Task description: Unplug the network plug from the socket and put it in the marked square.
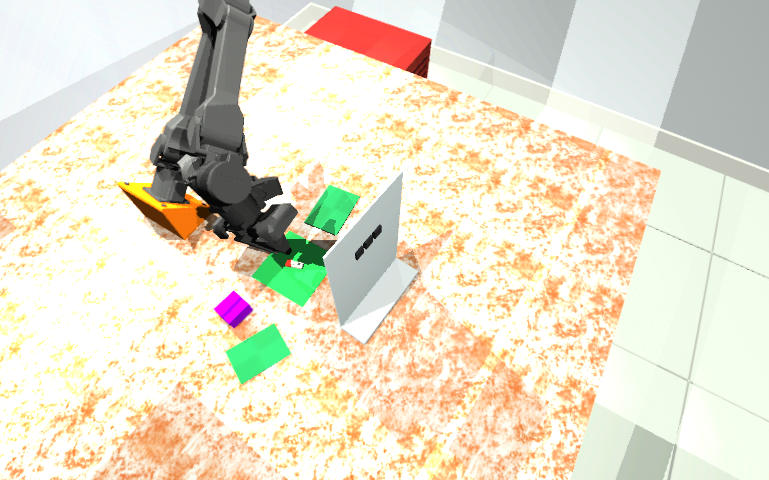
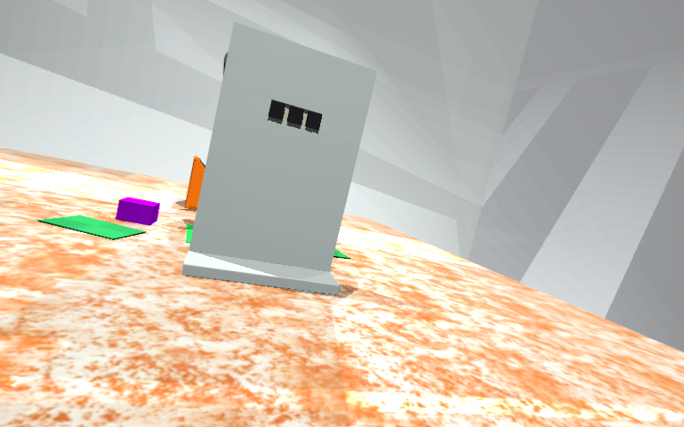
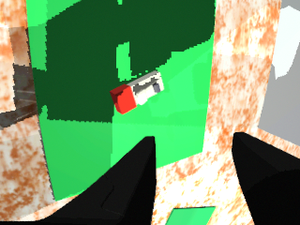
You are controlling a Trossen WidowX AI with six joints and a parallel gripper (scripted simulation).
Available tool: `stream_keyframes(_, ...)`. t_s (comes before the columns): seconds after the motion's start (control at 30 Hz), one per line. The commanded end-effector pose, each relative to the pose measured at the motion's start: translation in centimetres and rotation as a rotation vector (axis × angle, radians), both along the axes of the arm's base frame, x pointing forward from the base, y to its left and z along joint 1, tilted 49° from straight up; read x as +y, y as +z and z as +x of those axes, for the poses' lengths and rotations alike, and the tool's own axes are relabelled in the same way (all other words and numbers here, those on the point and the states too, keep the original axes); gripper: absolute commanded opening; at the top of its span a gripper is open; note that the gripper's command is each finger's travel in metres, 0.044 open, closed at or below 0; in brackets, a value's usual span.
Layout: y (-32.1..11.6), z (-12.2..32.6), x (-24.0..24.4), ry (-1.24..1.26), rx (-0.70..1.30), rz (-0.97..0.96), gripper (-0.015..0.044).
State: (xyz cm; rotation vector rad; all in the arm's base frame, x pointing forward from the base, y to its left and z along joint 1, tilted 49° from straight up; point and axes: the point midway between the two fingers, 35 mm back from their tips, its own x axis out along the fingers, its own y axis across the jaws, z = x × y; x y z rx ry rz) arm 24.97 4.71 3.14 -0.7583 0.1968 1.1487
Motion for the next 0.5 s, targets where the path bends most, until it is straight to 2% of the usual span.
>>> stream_keyframes(0.0, 0.3, 0.2, -0.4, -0.001, -0.006, -0.001, 0.0156)
stream_keyframes(0.47, 1.2, 0.4, -1.6, 0.0, -0.005, -0.003, 0.0156)
